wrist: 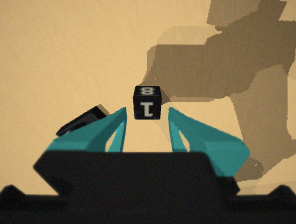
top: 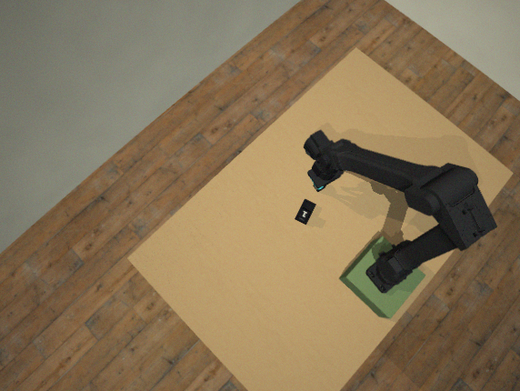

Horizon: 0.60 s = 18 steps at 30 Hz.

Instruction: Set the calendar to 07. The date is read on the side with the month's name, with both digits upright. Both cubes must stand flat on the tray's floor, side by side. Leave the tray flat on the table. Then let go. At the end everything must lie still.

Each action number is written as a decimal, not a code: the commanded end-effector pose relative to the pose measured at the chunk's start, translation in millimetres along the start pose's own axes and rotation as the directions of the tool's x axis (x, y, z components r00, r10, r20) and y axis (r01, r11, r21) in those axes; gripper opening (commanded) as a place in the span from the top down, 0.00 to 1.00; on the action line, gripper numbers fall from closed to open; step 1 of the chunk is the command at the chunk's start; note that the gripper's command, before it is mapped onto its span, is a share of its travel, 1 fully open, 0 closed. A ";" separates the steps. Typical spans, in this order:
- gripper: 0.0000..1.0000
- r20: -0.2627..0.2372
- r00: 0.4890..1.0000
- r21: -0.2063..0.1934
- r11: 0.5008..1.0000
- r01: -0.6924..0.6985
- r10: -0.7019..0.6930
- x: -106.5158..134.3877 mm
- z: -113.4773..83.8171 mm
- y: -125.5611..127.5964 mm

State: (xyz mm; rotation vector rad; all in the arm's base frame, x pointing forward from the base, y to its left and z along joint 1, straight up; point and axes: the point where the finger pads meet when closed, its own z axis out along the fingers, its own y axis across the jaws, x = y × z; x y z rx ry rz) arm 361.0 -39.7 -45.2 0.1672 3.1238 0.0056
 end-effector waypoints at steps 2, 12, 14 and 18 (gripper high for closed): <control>0.54 -0.005 1.000 0.003 1.000 -0.001 0.001 1.9 6.6 3.3; 0.54 -0.004 1.000 0.003 1.000 -0.001 0.001 3.1 6.6 3.7; 0.54 -0.004 1.000 0.003 1.000 -0.001 0.001 3.6 6.6 3.7; 0.54 0.004 1.000 0.003 1.000 -0.001 0.001 4.0 4.0 3.7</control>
